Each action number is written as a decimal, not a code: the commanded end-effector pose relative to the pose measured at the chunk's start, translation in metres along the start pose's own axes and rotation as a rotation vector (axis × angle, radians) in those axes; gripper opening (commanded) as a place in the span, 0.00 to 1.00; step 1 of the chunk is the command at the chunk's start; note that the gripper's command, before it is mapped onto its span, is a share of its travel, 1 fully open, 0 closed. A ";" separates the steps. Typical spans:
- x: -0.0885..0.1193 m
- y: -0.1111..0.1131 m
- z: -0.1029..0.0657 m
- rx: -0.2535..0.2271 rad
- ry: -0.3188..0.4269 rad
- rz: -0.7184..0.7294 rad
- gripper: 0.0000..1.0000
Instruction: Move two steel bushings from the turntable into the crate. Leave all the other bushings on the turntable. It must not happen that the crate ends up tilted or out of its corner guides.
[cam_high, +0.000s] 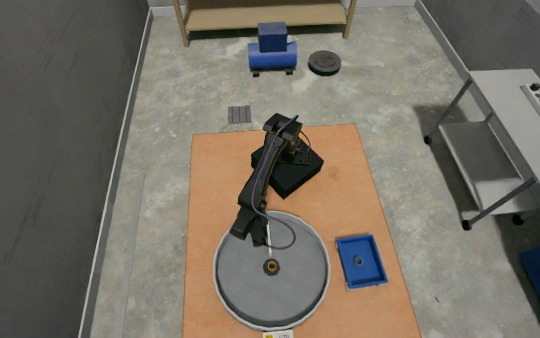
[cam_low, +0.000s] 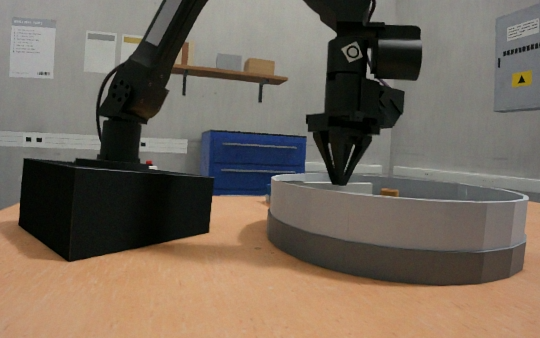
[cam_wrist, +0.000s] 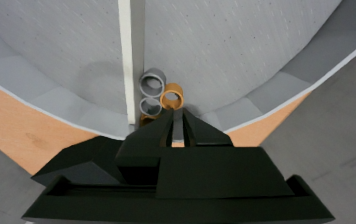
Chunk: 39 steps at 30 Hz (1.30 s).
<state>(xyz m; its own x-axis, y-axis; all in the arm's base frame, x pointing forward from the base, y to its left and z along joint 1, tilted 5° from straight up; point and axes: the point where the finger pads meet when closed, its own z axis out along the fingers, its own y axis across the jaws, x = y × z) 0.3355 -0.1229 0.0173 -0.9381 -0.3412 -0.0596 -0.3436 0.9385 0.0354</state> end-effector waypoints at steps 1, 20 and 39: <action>-0.009 -0.008 -0.020 0.020 -0.049 0.005 0.12; -0.012 -0.012 -0.022 0.031 -0.060 0.003 0.12; -0.012 -0.012 -0.022 0.031 -0.060 0.003 0.12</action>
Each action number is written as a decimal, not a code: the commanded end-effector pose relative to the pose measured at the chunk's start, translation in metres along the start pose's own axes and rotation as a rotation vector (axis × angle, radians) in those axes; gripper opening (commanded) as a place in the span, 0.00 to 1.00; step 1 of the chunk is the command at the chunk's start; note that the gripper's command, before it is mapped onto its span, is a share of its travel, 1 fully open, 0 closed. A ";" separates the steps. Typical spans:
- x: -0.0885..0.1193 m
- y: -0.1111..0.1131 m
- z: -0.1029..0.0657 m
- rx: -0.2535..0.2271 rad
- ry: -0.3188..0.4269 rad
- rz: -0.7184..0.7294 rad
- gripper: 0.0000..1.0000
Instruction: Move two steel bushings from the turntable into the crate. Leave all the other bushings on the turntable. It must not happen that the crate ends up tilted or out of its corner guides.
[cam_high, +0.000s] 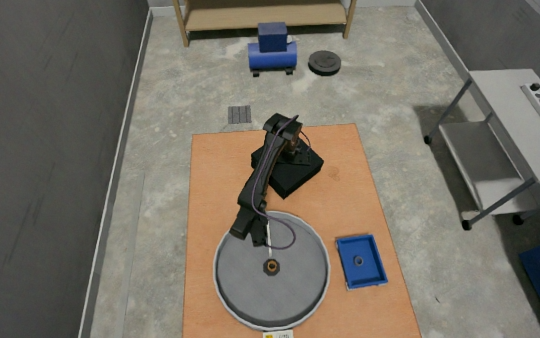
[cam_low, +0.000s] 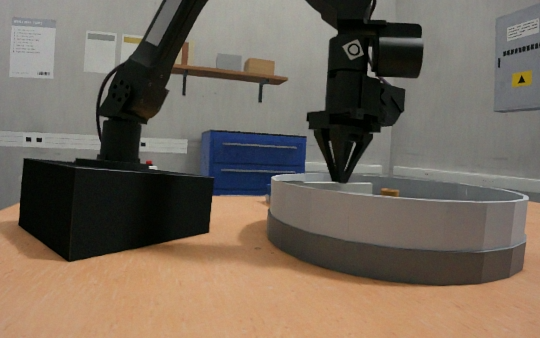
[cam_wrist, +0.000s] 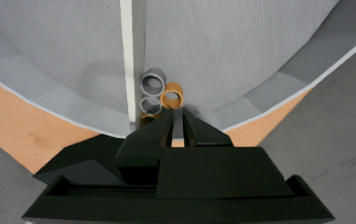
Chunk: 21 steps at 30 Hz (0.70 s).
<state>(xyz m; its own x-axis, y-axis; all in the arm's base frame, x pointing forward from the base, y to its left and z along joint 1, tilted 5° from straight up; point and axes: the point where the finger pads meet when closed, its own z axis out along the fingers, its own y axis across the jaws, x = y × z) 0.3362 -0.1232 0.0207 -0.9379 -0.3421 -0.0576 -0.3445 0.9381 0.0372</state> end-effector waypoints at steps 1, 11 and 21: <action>-0.011 -0.012 -0.019 0.033 -0.063 0.004 0.12; -0.011 -0.013 0.001 0.015 -0.044 0.005 0.12; -0.005 -0.010 0.019 0.001 -0.028 0.006 0.12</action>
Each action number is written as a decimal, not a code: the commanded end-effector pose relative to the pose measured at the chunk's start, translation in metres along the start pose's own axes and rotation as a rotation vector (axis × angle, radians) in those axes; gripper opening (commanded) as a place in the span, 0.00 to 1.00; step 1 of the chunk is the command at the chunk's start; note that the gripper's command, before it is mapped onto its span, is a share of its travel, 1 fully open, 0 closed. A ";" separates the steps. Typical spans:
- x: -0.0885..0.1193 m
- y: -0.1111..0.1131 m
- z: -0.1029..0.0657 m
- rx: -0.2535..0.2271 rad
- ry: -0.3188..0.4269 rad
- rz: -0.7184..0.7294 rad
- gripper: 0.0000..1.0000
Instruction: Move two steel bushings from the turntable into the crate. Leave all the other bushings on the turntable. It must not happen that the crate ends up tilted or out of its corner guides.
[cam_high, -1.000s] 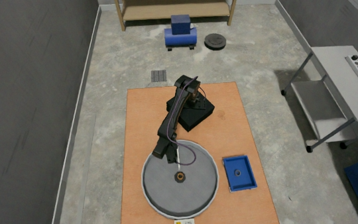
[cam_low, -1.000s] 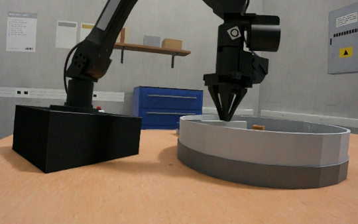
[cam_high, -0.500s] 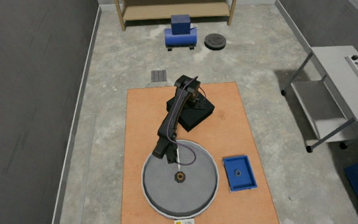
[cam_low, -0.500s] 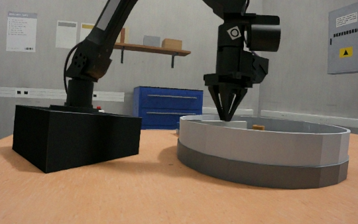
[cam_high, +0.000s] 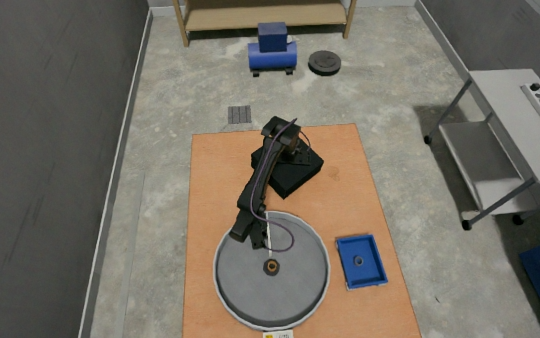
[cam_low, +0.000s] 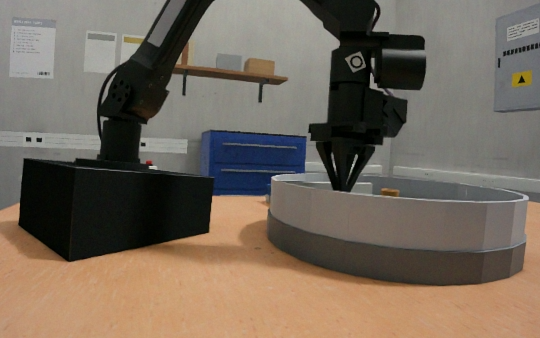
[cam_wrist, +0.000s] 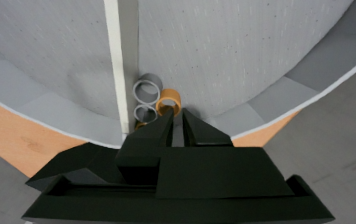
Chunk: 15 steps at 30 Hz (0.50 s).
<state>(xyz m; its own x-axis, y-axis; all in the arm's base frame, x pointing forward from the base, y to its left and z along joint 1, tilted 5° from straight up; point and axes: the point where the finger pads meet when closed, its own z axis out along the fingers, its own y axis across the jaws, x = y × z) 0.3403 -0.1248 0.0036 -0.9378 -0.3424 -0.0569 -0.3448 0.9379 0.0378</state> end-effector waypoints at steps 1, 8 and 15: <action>-0.003 -0.006 0.002 0.002 -0.029 0.007 0.12; -0.005 -0.007 -0.008 0.020 -0.049 0.005 0.12; -0.004 -0.007 -0.008 0.018 -0.046 0.005 0.12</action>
